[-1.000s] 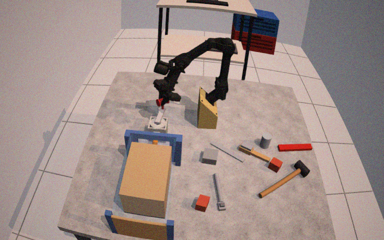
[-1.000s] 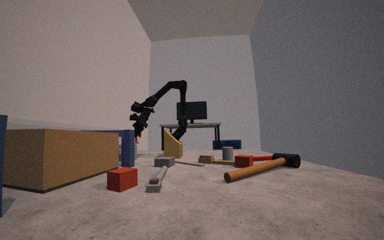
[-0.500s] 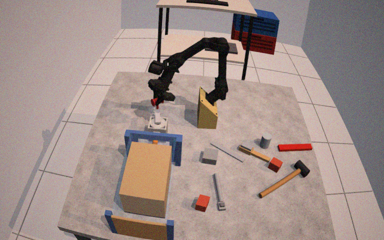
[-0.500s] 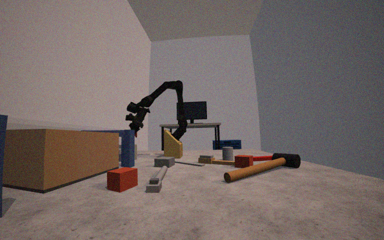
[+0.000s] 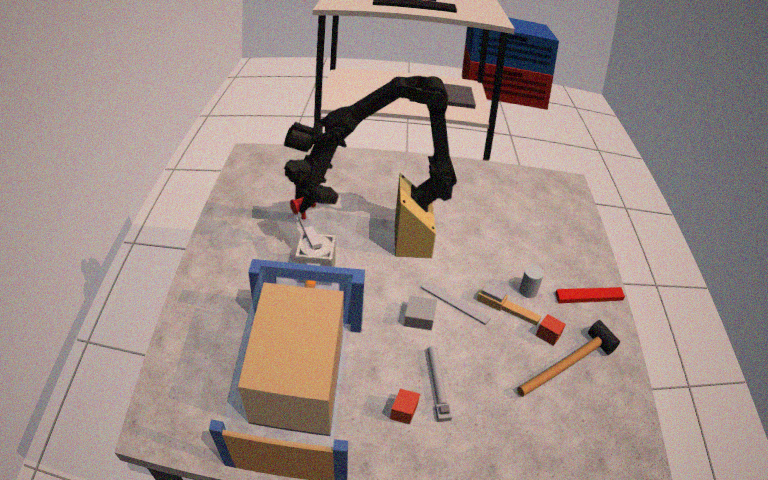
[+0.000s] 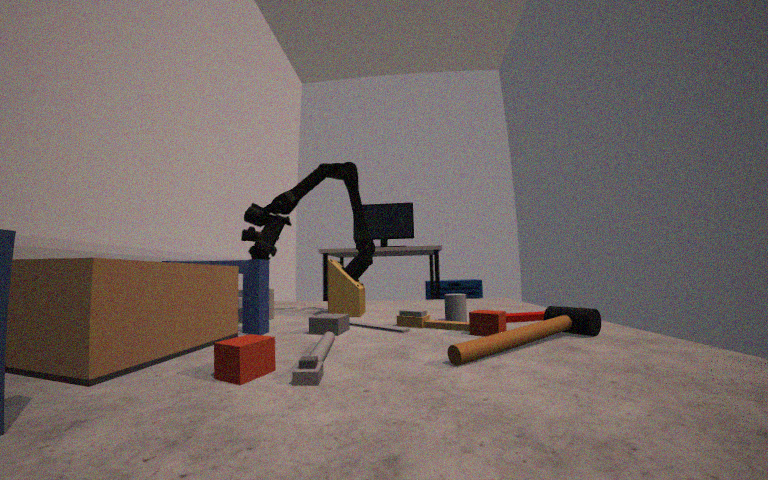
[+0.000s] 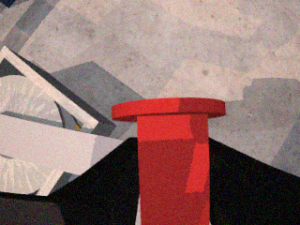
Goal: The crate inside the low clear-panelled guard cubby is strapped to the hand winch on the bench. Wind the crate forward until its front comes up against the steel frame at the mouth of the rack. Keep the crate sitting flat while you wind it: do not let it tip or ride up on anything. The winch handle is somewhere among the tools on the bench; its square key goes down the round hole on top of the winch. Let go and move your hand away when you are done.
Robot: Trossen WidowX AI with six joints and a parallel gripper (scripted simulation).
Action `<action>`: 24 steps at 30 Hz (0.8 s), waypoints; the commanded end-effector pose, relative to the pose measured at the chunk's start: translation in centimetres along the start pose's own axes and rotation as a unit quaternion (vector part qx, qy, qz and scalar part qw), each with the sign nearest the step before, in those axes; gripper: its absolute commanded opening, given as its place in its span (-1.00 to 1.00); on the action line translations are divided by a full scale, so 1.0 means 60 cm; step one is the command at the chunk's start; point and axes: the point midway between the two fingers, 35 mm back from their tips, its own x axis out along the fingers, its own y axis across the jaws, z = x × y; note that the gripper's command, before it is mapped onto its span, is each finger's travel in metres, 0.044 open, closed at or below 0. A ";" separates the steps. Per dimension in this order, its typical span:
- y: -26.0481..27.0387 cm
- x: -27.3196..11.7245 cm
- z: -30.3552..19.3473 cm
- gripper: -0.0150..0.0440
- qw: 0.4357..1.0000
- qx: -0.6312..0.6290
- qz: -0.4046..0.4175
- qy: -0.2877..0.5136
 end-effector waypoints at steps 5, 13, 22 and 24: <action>0.000 0.014 0.028 -0.49 1.000 -0.005 0.000 -0.006; 0.001 0.022 0.046 -0.49 1.000 -0.005 0.000 -0.006; 0.006 0.031 0.067 -0.49 1.000 -0.005 0.000 -0.007; 0.007 0.033 0.072 -0.49 1.000 -0.006 0.000 -0.007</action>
